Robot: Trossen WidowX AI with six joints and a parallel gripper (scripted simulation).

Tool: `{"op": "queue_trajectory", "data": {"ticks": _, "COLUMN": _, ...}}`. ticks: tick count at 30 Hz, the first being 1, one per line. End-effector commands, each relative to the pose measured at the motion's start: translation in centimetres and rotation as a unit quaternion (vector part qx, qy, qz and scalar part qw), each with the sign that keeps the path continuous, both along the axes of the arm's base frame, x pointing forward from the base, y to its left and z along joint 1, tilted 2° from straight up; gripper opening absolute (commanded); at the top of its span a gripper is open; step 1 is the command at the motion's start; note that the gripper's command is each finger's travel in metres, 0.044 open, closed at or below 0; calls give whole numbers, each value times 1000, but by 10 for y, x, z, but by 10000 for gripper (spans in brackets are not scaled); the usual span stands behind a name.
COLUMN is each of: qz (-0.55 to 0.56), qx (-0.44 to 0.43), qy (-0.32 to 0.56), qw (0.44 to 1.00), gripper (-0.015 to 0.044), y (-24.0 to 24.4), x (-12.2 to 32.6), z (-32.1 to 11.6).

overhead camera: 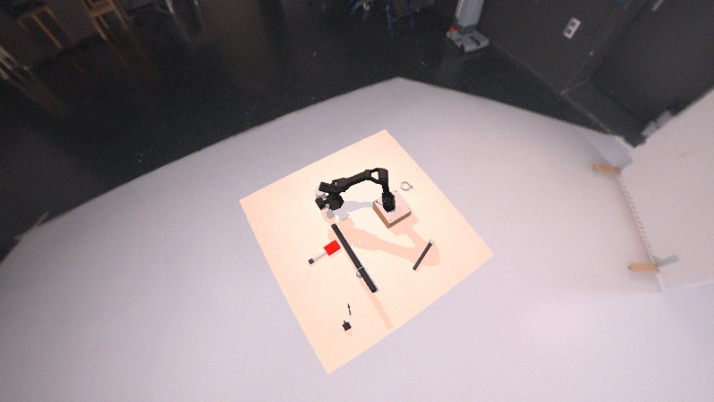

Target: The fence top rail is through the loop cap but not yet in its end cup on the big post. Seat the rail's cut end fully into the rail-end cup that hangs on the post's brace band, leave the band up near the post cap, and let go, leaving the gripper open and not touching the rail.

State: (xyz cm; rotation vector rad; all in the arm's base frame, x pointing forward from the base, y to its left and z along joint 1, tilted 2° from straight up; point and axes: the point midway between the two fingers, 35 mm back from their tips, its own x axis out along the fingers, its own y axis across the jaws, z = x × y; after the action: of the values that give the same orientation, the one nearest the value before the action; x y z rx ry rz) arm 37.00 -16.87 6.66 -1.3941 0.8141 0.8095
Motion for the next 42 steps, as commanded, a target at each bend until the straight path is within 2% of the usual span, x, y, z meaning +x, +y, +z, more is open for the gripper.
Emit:
{"op": "queue_trajectory", "data": {"ticks": 1, "qz": 1, "qx": -1, "qy": -2, "qw": 1000, "gripper": 440, "y": 16, "x": 2, "z": 18}}
{"op": "queue_trajectory", "data": {"ticks": 5, "qz": 2, "qx": -1, "qy": -2, "qw": 1000, "gripper": 440, "y": 32, "x": 1, "z": 33}}
{"op": "queue_trajectory", "data": {"ticks": 10, "qz": 1, "qx": 3, "qy": -4, "qw": 1000, "gripper": 440, "y": 31, "x": 2, "z": 31}}
{"op": "queue_trajectory", "data": {"ticks": 15, "qz": -149, "qx": 89, "qy": 1, "qw": 985, "gripper": 440, "y": 57, "x": 5, "z": 52}}
{"op": "queue_trajectory", "data": {"ticks": 20, "qz": -319, "qx": 185, "qy": 4, "qw": 930, "gripper": 440, "y": 88, "x": 3, "z": 76}}
{"op": "queue_trajectory", "data": {"ticks": 26, "qz": -496, "qx": 285, "qy": 4, "qw": 820, "gripper": 440, "y": 123, "x": -5, "z": 104}}
{"op": "queue_trajectory", "data": {"ticks": 36, "qz": -619, "qx": 358, "qy": 2, "qw": 699, "gripper": 440, "y": 149, "x": -15, "z": 125}}
{"op": "queue_trajectory", "data": {"ticks": 42, "qz": -621, "qx": 359, "qy": 2, "qw": 696, "gripper": 440, "y": 149, "x": -15, "z": 126}}
